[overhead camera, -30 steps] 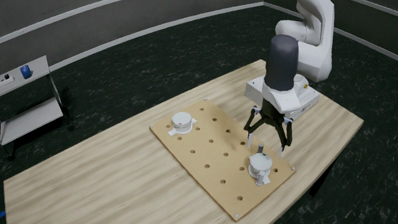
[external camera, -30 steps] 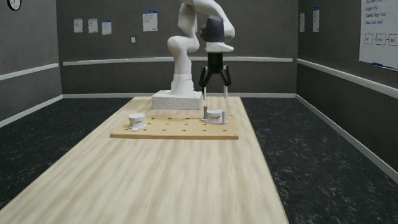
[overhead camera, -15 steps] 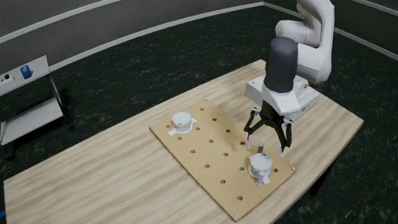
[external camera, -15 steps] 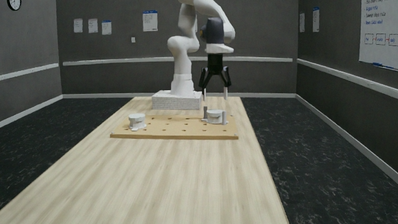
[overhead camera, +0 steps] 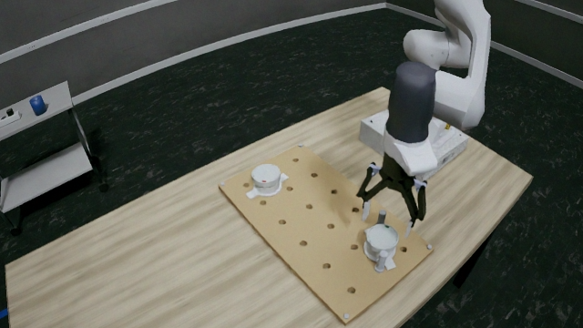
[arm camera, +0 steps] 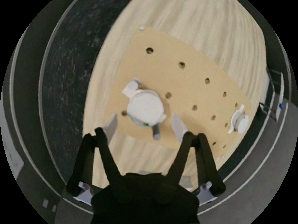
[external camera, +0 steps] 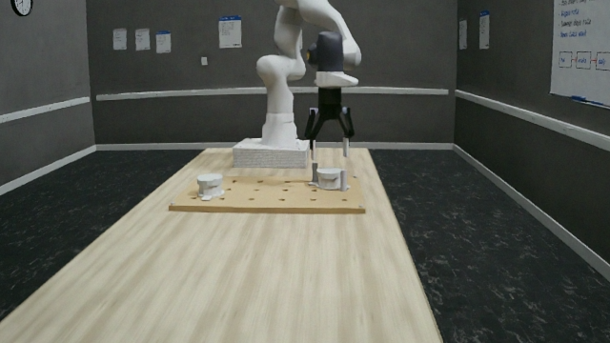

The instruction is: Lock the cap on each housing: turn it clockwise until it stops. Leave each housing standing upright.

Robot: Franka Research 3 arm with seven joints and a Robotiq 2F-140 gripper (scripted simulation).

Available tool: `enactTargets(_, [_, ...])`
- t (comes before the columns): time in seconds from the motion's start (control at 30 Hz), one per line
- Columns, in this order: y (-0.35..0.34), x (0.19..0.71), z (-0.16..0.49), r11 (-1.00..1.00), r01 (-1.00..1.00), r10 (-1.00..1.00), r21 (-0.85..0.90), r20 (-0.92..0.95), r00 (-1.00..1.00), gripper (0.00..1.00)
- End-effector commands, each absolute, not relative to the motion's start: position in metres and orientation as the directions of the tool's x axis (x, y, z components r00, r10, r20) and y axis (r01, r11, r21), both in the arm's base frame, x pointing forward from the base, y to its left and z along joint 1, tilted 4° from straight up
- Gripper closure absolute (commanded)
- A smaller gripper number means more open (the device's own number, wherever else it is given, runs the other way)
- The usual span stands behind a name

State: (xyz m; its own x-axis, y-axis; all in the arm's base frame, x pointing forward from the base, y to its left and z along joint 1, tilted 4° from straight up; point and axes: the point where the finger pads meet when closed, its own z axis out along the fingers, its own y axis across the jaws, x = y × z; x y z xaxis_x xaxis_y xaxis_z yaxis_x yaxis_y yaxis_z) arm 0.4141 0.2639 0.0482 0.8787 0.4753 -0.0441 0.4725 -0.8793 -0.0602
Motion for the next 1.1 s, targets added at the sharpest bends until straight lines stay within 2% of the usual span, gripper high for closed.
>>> enactTargets(0.0, [0.264, 0.416, 0.043, -0.874, 0.482, 0.484, -0.062, -0.037, 0.874, 0.22])
enactTargets(1.07, [0.265, 0.414, 0.008, -0.874, 0.482, 0.484, -0.062, -0.037, 0.874, 0.22])
